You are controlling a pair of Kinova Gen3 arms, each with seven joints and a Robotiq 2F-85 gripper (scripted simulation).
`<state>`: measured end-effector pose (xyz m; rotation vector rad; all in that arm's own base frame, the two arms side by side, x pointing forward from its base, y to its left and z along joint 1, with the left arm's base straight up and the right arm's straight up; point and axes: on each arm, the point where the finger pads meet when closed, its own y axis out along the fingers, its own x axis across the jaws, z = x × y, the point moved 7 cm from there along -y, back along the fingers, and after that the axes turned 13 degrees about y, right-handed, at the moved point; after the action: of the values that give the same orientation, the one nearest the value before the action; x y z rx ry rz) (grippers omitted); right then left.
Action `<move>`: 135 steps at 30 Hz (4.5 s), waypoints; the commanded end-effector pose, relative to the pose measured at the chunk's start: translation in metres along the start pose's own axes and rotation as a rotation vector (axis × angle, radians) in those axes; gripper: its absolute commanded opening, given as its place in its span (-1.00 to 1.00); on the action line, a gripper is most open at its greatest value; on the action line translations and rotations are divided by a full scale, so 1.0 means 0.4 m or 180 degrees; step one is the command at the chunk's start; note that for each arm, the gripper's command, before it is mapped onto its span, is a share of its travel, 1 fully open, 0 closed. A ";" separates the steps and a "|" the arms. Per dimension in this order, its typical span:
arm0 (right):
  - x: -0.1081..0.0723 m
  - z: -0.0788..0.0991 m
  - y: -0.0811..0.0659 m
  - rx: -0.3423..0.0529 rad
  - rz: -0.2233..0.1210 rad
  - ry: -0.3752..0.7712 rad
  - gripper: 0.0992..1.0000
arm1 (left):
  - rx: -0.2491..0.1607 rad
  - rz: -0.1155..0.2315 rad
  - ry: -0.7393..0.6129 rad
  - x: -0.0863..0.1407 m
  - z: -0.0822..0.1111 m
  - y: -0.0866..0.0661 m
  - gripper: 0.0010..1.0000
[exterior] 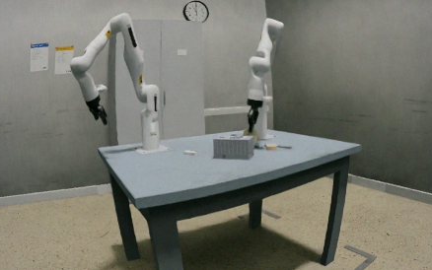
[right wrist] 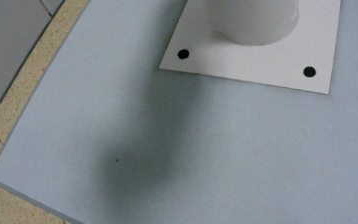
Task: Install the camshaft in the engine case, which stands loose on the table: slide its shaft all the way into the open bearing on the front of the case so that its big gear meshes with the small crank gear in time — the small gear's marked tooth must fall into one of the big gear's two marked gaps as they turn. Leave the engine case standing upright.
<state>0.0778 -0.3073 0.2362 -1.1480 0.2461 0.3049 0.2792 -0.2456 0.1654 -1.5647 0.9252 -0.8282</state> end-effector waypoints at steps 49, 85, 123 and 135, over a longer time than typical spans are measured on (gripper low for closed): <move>-0.001 0.000 -0.002 -0.0005 -0.0002 0.0001 1.00 | 0.0003 -0.0005 0.0001 0.032 0.007 -0.001 -0.66; -0.001 0.000 -0.002 -0.0005 -0.0002 0.0001 1.00 | 0.0003 -0.0005 0.0001 0.033 0.007 -0.001 -0.66; -0.001 0.000 -0.002 -0.0005 -0.0002 0.0001 1.00 | 0.0003 -0.0004 0.0001 0.055 0.012 -0.001 -0.66; -0.001 0.000 -0.002 -0.0005 -0.0002 0.0001 1.00 | 0.0003 -0.0004 0.0001 0.064 0.014 -0.001 -0.66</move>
<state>0.0778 -0.3073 0.2362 -1.1480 0.2461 0.3049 0.2953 -0.2651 0.1653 -1.5650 0.9255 -0.8282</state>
